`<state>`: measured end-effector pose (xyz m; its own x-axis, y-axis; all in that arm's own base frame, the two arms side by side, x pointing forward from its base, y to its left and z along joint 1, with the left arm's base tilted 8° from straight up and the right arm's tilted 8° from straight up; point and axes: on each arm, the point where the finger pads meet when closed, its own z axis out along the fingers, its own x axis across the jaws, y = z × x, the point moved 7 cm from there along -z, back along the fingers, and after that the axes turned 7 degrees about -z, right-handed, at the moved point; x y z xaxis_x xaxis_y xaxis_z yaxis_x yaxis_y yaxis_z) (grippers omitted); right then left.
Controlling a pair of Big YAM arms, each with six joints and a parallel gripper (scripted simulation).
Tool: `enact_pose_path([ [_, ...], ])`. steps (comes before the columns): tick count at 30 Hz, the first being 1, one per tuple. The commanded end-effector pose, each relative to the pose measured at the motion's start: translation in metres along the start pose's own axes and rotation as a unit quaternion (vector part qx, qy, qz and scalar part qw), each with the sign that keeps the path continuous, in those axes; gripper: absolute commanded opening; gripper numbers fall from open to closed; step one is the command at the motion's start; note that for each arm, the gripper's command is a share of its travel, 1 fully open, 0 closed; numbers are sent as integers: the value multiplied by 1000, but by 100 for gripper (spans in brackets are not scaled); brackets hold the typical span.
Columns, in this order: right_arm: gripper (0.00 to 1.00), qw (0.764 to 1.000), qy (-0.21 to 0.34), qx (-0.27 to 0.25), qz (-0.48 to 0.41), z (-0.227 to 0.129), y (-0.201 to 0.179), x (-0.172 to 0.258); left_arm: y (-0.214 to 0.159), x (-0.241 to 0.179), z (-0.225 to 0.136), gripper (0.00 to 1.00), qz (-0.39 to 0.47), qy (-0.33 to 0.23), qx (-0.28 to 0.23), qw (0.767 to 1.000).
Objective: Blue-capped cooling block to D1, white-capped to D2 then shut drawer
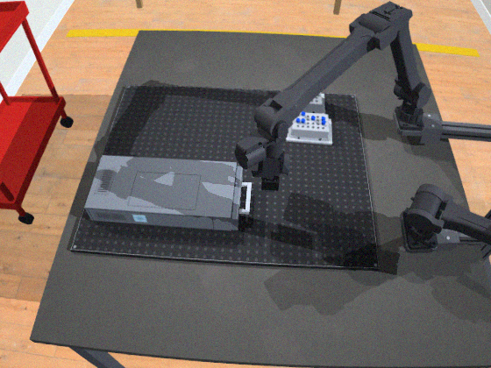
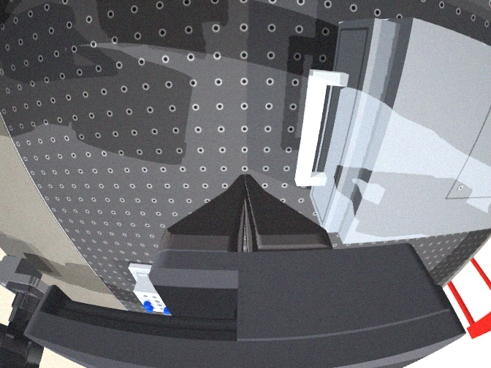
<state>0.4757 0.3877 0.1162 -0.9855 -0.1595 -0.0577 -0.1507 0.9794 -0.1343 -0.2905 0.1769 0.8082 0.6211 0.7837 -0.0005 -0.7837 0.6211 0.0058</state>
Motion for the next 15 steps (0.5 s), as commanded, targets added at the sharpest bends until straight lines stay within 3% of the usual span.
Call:
enact_pose_path([
  [1, 0, 999, -41, -26, 9, -56, 10, -14, -20, 0, 8, 0, 4, 2, 17, 1000],
  [10, 0, 999, -41, -26, 6, -62, 11, -12, -20, 0, 8, 0, 4, 2, 17, 1000],
  [15, 0, 1000, -22, -14, 5, -44, 8, -12, -20, 0, 8, 0, 4, 2, 17, 1000],
])
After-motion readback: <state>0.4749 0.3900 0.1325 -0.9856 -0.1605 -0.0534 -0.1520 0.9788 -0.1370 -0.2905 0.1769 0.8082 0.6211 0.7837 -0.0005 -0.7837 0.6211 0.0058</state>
